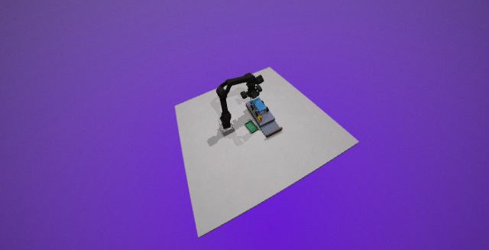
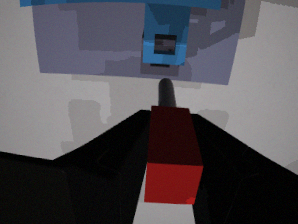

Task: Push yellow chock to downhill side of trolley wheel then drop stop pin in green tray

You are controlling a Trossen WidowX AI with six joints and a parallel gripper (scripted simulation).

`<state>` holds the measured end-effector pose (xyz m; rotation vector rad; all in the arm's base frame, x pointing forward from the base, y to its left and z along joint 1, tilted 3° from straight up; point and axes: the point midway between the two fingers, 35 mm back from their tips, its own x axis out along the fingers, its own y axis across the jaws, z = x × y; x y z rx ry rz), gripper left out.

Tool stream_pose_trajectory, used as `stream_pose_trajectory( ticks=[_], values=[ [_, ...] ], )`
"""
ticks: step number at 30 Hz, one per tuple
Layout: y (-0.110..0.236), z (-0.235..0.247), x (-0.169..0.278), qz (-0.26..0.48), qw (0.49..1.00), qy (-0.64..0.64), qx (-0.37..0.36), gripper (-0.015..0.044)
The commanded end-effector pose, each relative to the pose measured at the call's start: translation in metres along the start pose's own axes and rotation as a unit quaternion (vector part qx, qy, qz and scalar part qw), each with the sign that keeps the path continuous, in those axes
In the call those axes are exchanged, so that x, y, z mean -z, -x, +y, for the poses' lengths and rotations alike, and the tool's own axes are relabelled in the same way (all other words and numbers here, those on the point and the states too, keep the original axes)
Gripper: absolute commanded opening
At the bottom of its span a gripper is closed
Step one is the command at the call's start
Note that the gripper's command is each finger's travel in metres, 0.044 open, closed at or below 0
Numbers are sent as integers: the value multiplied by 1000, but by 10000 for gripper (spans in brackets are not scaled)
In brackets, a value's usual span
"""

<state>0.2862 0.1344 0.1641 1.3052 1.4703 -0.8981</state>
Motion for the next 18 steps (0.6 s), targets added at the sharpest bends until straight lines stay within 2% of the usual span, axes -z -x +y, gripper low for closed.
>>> stream_pose_trajectory(
  ticks=[1, 12, 18],
  values=[
    [0, 1, 7, 2, 1000, 0, -4, 0],
    [0, 3, 24, 2, 1000, 0, -4, 0],
    [-2, -15, 24, 2, 1000, 0, -4, 0]
  ],
)
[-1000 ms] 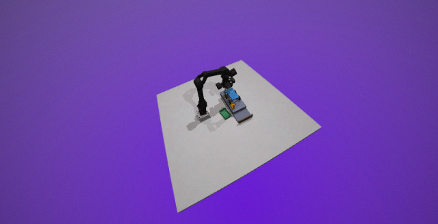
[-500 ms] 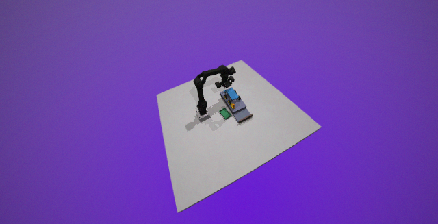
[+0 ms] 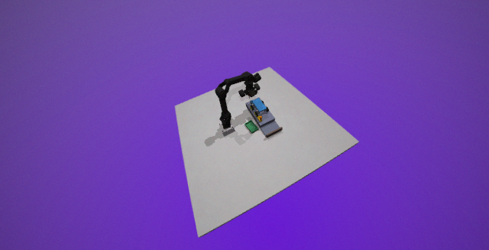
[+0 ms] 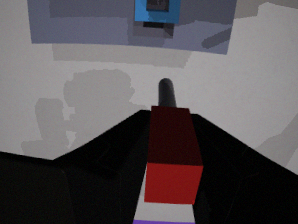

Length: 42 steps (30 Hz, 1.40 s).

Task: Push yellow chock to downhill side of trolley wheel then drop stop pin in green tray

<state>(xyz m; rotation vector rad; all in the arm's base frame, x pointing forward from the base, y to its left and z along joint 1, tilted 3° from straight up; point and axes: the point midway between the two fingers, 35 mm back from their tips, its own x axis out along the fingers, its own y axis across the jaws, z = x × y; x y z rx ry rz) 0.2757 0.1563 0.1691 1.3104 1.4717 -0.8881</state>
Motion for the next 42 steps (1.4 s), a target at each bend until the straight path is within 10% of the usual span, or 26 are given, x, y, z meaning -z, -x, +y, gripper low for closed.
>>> stream_pose_trajectory(
  ticks=[1, 42],
  values=[
    [0, -12, 0, -1, 1000, -2, 0, 0],
    [9, -69, -71, -4, 1000, -2, 2, 0]
  ],
)
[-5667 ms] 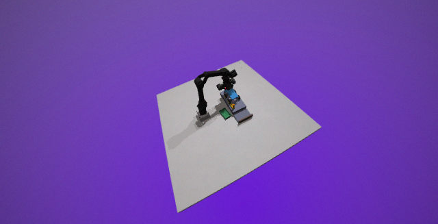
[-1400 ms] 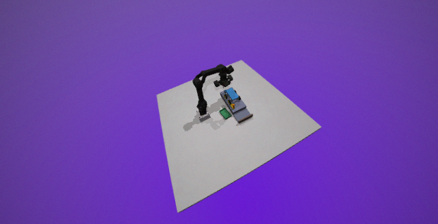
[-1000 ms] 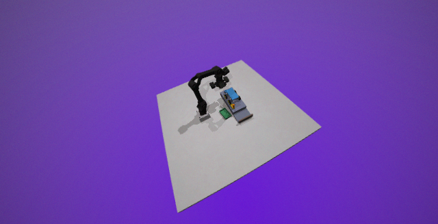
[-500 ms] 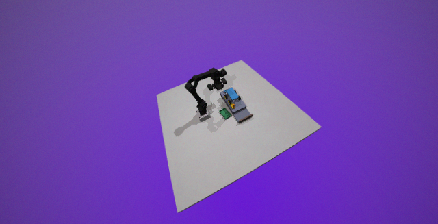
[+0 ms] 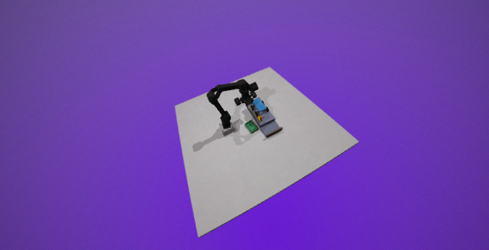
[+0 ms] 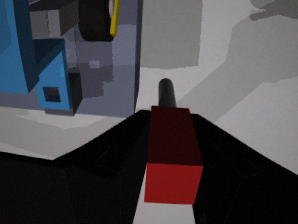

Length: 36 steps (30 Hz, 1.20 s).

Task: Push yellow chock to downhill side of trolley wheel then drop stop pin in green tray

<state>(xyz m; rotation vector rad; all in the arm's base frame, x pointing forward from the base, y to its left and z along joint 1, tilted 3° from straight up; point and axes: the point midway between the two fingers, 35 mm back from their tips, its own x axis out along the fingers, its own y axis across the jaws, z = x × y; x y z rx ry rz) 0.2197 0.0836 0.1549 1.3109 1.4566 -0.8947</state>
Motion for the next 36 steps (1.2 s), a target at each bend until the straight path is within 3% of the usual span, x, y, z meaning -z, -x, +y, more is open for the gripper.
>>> stream_pose_trajectory(
  ticks=[1, 36],
  values=[
    [0, -1, -12, 2, 1000, 1, 5, 0],
    [13, -8, -150, -4, 1000, 1, 5, 0]
  ],
)
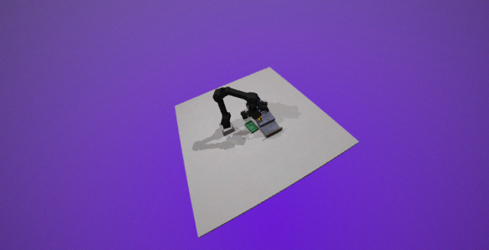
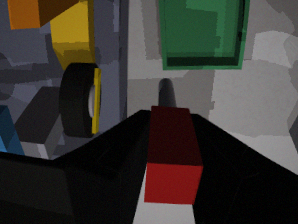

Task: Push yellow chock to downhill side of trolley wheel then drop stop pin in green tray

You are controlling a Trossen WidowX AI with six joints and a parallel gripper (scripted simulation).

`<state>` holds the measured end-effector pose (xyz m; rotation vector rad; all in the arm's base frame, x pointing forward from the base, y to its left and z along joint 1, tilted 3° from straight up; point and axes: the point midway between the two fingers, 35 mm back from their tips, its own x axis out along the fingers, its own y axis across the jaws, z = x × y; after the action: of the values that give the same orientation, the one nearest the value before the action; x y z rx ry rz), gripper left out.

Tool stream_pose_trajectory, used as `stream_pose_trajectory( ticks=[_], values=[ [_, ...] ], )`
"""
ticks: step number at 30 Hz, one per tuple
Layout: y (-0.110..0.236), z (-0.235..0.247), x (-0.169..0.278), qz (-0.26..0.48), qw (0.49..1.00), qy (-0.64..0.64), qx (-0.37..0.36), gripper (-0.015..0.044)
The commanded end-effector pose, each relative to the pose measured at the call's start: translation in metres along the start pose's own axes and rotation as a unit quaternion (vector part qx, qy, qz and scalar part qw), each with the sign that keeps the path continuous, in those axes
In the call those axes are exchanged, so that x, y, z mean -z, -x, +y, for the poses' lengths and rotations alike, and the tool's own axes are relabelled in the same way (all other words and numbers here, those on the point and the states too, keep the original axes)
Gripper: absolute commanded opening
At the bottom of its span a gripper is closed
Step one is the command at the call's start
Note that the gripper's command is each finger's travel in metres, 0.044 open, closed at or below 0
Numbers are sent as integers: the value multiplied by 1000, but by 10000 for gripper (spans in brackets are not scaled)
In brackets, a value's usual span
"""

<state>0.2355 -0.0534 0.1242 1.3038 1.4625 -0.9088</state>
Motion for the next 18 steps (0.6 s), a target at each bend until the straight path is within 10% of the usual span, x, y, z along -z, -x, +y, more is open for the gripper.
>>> stream_pose_trajectory(
  ticks=[1, 18],
  values=[
    [3, 0, -12, -2, 1000, 3, -1, 0],
    [3, 0, -9, -39, 983, -178, -14, 0]
  ],
)
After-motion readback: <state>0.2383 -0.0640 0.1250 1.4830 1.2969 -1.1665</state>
